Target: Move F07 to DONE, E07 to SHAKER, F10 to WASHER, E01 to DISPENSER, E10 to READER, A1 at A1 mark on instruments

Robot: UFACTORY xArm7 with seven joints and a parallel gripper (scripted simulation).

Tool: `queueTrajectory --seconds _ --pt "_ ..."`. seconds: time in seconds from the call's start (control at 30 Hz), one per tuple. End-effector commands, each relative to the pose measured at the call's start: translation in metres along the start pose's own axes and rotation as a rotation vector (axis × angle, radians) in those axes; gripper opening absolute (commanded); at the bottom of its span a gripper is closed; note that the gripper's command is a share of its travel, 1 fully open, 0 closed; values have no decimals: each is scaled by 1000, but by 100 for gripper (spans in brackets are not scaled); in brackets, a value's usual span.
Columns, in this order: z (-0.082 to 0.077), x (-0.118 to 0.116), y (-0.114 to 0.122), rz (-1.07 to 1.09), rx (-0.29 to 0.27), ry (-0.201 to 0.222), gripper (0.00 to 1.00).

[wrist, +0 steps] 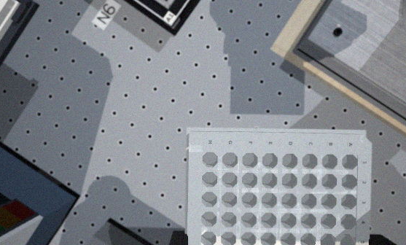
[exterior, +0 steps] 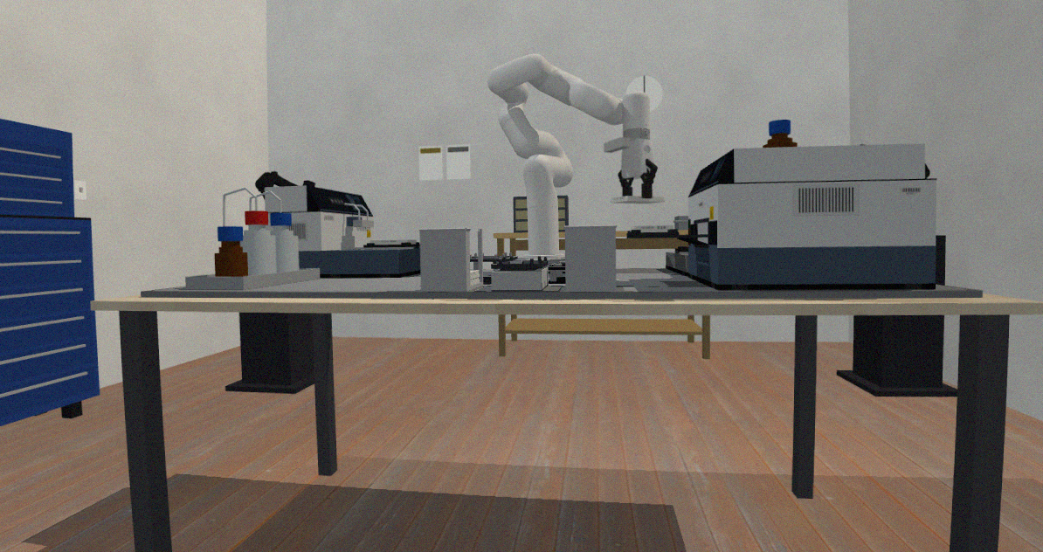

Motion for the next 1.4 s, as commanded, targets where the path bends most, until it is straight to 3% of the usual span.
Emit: queueTrajectory --seconds 0.0,1.37 --pt "-2 -8 -7 -37 -5 -5 0" --pt "-2 -83 -106 -289 -3 -6 0"
Point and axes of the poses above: the point where the finger pads meet when closed, its own z axis out along the fingers, its own x axis across the jaws, y = z × x, the point moved 6 cm from there along -z, back along the fingers, and after that the axes turned 2 degrees about z, right-handed, at the moved point
